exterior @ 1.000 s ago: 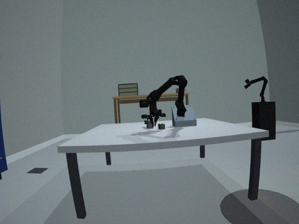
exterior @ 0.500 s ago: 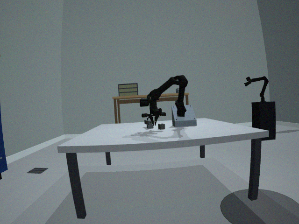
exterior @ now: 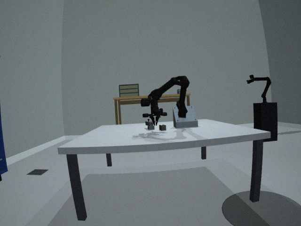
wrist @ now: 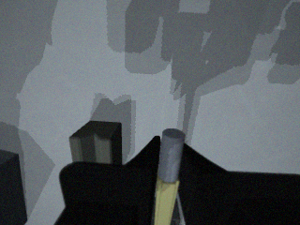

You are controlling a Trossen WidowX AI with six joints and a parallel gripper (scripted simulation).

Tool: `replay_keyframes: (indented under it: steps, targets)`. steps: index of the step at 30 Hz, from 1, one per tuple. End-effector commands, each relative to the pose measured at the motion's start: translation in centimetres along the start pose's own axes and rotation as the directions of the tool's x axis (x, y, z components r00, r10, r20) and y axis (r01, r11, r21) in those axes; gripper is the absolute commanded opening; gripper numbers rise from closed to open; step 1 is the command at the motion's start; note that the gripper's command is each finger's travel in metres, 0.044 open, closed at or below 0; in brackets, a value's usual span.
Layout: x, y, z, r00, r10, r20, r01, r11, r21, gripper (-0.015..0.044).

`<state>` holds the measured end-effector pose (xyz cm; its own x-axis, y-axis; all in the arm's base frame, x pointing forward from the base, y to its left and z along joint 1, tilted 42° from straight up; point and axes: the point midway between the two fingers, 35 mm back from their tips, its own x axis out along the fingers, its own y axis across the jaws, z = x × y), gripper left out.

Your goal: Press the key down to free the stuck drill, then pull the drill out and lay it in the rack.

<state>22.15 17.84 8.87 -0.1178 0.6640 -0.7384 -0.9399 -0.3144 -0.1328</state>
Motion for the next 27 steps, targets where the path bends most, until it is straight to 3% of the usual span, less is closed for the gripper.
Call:
replay_keyframes:
  steps: [1, 27]
  targets:
    - [-0.3, -0.1, 0.0, 1.0, -0.004, 0.001, 0.004, 1.0, -0.003, 0.0]
    - [-1.4, -0.1, -0.4, 1.0, -0.004, 0.0, 0.004, 1.0, -0.003, 0.0]
